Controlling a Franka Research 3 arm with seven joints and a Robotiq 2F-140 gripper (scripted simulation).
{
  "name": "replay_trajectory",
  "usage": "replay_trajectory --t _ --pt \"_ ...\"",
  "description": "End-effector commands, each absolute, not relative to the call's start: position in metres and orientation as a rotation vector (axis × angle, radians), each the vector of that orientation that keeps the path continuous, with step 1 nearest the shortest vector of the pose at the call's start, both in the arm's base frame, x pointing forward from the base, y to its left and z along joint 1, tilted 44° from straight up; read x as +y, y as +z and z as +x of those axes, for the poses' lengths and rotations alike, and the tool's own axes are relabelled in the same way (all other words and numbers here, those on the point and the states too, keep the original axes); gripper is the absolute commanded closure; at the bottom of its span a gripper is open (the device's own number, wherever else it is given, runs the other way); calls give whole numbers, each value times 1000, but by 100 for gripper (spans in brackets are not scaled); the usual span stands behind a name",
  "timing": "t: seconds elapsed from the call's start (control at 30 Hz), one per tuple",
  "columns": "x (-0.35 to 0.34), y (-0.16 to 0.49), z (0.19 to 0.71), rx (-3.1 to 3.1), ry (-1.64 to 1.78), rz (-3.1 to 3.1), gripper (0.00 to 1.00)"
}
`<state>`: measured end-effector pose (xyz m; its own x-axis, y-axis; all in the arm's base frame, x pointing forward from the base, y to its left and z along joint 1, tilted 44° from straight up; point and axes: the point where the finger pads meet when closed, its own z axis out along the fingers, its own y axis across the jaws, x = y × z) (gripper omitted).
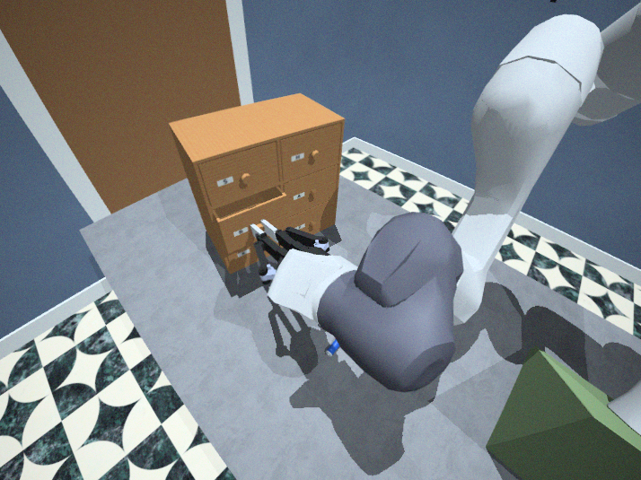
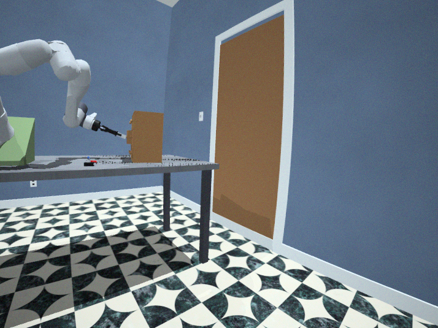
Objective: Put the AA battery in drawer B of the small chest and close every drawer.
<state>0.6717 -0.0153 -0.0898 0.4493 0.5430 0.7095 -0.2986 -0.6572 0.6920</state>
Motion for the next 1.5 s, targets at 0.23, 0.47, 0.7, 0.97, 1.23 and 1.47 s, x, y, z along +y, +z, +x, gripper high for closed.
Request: replay_trajectory --t 0.23,0.47,0.7,0.97,1.23,1.47 --pt "-11 -92 656 194 1311 1890 92" --pt "-9 -93 649 194 1311 1890 92" --pt "-7 -94 643 194 1311 1890 92" --pt "-5 -94 639 194 1311 1890 92" --pt "-5 -94 637 194 1311 1890 92" --pt "-5 -94 637 194 1311 1890 92"
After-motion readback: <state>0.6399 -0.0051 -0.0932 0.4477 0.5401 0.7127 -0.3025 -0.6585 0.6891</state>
